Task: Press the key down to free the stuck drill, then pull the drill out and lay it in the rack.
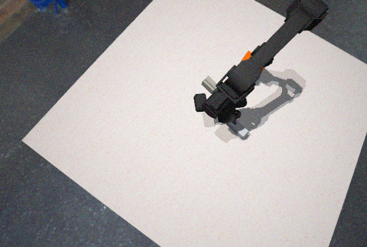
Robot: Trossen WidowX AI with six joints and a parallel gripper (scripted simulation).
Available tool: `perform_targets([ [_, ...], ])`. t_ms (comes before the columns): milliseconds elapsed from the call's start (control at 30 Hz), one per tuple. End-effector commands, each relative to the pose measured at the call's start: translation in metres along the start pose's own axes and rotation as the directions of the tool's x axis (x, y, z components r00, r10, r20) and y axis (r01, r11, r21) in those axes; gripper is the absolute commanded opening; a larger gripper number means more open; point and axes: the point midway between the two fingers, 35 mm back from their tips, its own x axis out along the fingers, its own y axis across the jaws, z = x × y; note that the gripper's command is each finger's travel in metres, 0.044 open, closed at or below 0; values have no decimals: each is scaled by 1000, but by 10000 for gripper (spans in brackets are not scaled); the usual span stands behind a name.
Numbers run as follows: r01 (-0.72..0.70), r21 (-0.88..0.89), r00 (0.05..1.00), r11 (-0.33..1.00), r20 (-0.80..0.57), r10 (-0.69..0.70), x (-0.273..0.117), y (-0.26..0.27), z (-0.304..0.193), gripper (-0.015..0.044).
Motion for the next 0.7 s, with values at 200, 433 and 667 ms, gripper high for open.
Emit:
perform_targets([
  [200, -58, -593, 998, 803, -35, 47, 46, -9, -62, 440],
  [433, -58, -593, 998, 803, -35, 47, 46, -9, -62, 440],
  [667, -58, -593, 998, 803, -35, 47, 46, -9, -62, 440],
])
